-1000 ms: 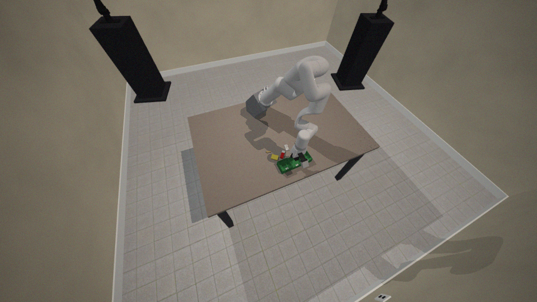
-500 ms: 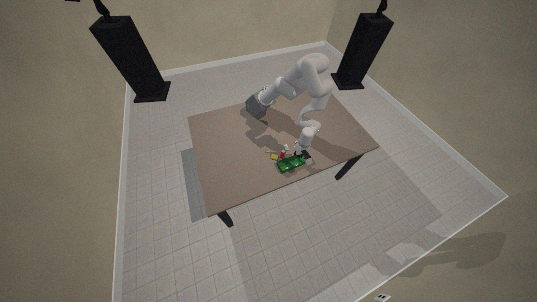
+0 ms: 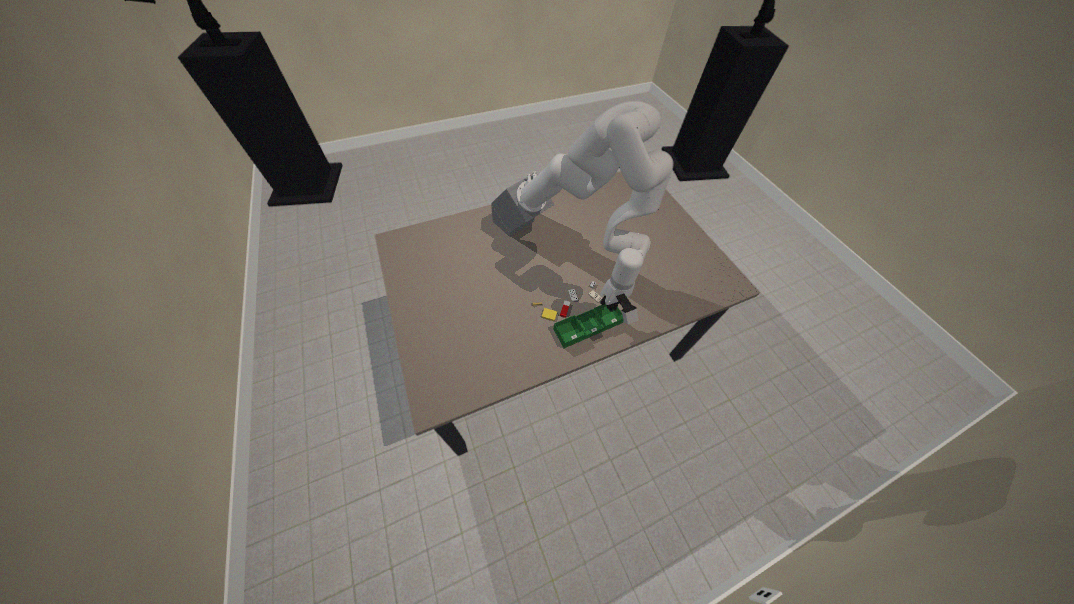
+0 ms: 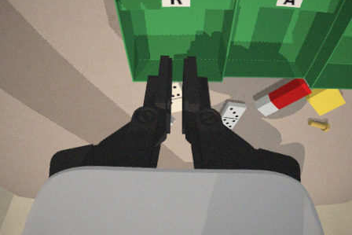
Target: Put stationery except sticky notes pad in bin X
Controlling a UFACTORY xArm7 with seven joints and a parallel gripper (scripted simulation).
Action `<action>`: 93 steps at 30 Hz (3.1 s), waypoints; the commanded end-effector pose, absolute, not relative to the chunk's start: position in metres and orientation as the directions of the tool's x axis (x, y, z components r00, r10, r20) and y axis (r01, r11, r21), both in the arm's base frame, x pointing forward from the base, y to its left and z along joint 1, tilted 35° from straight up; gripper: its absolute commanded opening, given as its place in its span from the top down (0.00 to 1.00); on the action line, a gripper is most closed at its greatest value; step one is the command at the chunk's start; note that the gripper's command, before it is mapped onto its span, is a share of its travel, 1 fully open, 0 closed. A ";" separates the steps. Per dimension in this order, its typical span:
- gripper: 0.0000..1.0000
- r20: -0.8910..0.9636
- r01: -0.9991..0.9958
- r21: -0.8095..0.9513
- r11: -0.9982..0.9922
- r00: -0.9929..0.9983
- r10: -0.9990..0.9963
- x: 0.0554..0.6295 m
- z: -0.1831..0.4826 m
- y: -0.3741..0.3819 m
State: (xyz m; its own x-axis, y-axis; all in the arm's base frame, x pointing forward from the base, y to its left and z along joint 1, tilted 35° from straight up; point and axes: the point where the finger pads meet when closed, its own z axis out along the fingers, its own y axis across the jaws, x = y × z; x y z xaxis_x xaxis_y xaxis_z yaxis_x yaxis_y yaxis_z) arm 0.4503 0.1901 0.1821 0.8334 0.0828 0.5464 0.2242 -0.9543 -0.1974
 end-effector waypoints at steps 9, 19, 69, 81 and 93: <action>0.93 0.546 0.220 -0.195 -0.956 0.834 0.081 0.458 0.170 0.196; 0.93 0.546 0.221 -0.195 -0.956 0.834 0.081 0.472 0.149 0.204; 0.93 0.546 0.221 -0.195 -0.956 0.834 0.081 0.480 0.135 0.209; 0.93 0.546 0.221 -0.195 -0.956 0.834 0.081 0.480 0.136 0.208; 0.93 0.546 0.221 -0.195 -0.956 0.834 0.081 0.473 0.147 0.205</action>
State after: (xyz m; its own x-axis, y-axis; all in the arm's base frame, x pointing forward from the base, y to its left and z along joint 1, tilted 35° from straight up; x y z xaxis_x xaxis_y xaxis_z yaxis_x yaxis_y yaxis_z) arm 0.4746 0.2060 0.1423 0.8359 0.0818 0.5428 0.2187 -0.9566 -0.1927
